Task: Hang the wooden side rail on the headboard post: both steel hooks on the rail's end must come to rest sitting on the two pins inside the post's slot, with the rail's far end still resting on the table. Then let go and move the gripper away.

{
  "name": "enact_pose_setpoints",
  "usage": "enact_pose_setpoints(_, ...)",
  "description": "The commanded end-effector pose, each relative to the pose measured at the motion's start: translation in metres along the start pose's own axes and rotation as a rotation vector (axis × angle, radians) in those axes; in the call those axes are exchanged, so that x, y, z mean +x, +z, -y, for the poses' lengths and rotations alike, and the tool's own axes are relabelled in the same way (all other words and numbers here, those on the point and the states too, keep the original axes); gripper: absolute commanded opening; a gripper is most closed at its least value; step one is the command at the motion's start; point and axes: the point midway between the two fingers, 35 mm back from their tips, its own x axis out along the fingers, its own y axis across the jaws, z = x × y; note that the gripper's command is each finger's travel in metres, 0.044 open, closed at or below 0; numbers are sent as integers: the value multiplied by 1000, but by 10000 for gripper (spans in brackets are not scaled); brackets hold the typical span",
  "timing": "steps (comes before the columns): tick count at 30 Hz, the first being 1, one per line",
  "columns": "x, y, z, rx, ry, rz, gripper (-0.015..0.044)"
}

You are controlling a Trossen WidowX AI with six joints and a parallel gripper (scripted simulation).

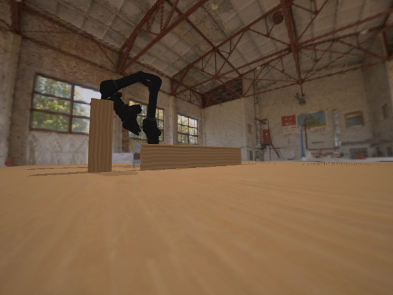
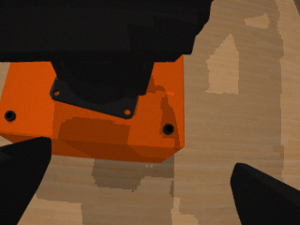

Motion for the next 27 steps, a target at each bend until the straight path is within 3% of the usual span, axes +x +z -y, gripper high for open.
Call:
enact_pose_setpoints(1,-1,0,0,0,1,-9,426)
enact_pose_setpoints(5,-10,4,2,0,12,-124,440)
enact_pose_setpoints(13,-40,30,7,-4,-12,-543,440)
enact_pose_setpoints(24,-63,86,0,-33,-214,-1088,440)
enact_pose_setpoints(27,-63,94,-3,-38,-254,-1152,440)
